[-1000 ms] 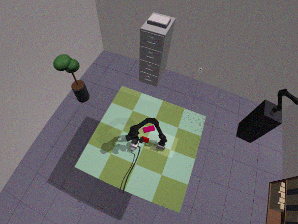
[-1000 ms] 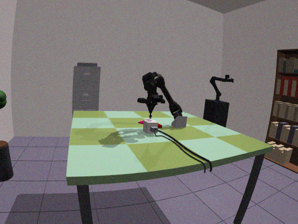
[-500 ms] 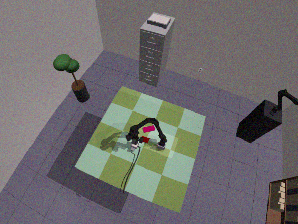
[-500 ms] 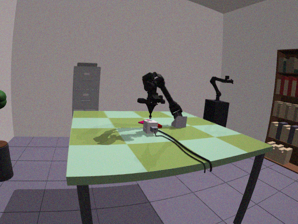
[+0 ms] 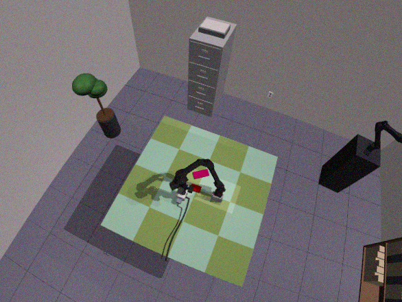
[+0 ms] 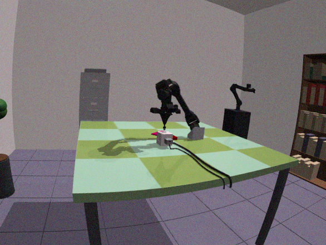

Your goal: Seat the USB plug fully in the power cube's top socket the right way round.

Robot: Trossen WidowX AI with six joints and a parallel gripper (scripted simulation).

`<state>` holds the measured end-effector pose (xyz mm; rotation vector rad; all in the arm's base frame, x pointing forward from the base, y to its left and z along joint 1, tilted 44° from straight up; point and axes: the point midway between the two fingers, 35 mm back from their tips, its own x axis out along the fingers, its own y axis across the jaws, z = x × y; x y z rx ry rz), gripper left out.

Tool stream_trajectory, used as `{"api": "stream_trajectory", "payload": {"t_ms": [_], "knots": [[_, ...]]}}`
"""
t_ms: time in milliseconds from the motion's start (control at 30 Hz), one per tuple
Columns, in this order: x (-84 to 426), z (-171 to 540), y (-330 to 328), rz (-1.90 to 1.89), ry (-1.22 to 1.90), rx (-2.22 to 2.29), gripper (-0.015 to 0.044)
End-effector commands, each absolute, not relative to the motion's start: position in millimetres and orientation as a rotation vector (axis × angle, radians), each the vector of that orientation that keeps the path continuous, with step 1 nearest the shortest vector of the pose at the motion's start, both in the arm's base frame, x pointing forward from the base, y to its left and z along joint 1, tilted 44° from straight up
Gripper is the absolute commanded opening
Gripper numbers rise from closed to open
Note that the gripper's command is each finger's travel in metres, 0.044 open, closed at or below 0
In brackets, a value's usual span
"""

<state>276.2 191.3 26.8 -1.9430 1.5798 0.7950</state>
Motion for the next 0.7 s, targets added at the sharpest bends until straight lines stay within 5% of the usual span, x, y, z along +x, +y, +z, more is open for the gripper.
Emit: {"api": "stream_trajectory", "payload": {"t_ms": [0,667], "knots": [[277.0,26.8,190.4,0.782,1.579,-1.943,0.0000],[277.2,26.0,187.7,0.763,1.585,-1.936,0.0000]]}}
